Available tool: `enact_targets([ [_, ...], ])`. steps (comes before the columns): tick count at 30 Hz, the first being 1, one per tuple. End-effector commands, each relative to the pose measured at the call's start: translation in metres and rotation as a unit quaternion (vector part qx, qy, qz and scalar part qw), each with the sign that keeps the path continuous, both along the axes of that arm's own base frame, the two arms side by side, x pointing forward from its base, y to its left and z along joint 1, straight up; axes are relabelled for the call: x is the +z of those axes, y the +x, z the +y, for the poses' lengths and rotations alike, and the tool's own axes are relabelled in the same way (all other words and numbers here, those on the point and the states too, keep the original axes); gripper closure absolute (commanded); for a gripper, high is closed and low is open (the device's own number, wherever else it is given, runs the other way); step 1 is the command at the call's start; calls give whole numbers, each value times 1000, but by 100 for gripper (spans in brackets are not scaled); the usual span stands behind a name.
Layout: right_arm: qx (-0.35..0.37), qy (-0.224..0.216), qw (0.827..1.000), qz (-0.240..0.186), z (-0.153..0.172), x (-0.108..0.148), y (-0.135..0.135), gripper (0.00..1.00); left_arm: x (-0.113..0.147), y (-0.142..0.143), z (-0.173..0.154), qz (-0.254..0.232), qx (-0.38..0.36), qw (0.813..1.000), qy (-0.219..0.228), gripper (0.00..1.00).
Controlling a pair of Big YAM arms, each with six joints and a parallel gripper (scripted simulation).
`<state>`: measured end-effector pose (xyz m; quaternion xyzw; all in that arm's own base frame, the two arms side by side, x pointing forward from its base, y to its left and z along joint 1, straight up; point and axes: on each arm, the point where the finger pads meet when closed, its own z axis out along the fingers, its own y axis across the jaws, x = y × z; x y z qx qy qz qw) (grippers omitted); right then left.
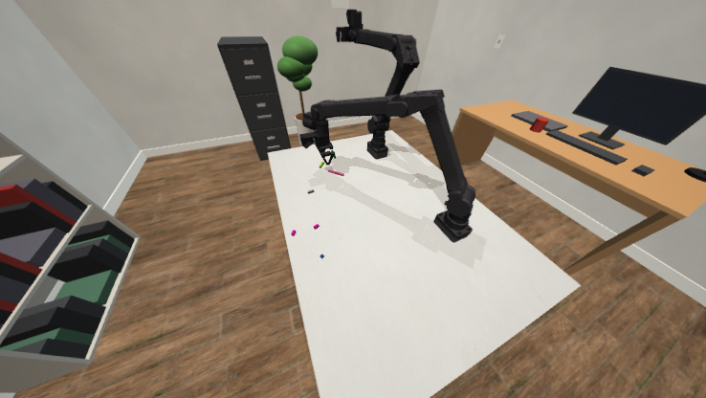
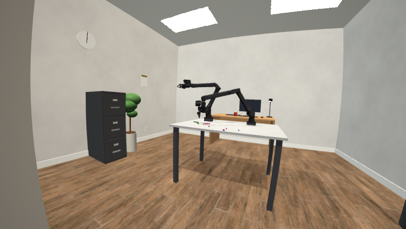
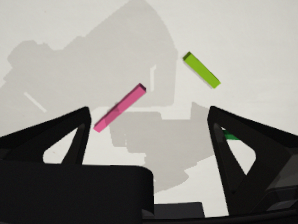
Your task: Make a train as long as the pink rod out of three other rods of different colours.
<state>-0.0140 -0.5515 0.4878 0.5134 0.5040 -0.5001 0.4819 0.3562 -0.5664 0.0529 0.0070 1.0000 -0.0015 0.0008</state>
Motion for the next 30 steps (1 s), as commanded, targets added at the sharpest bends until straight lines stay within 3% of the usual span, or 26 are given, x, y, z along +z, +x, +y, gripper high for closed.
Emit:
enact_targets([
  [1, -2, -18, 1000, -4, 7, 13, -3, 0, 6, 2, -6, -4, 6, 1000, -5, 0],
  [27, -2, -18, 1000, -4, 7, 13, -3, 0, 6, 2, -6, -4, 6, 1000, -5, 0],
  [30, -2, -18, 1000, -4, 7, 13, -3, 0, 11, -3, -27, -8, 2, 1000, -12, 0],
])
